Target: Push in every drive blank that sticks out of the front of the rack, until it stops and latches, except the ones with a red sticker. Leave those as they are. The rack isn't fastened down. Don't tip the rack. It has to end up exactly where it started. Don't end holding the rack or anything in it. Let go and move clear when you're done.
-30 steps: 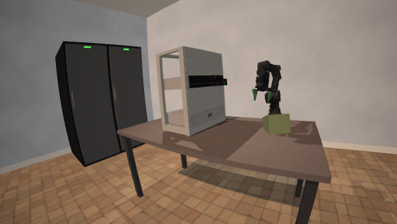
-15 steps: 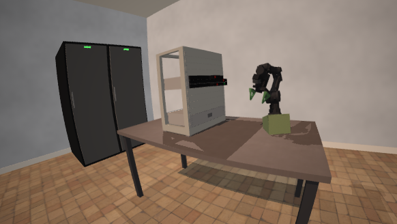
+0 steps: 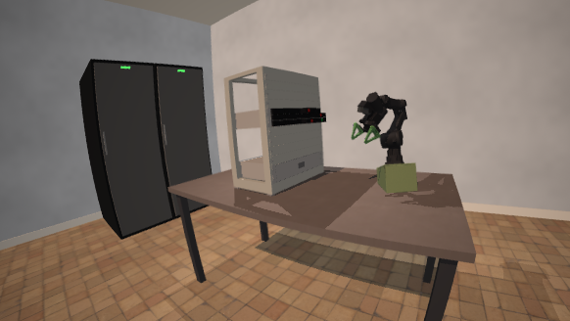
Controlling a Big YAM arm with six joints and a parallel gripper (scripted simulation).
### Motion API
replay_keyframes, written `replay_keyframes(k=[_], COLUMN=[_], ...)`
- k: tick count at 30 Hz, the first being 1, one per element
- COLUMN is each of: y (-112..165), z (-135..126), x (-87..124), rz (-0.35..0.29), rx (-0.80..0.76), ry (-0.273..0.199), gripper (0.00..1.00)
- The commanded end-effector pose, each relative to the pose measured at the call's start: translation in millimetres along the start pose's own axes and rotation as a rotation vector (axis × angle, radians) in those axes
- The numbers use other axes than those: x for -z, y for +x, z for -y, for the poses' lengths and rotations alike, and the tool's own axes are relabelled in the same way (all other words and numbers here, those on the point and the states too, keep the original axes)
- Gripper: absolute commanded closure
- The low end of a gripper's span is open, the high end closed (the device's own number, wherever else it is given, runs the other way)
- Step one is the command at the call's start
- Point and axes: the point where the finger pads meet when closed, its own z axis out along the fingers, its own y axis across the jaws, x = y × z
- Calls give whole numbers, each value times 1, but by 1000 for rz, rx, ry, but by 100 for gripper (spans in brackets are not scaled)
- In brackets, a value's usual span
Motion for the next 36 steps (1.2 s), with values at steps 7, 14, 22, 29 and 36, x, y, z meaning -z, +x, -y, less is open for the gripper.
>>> replay_keyframes(k=[7,14,22,29,36], y=[-44,-63,-81,-86,-86], z=[18,35,62,80,103], x=[2,9,25,37,55], rz=[231,374,560,670,814], rx=[-260,-426,-658,-807,-1010], ry=[59,106,160,187,212], gripper=[0,0,0,0,0])
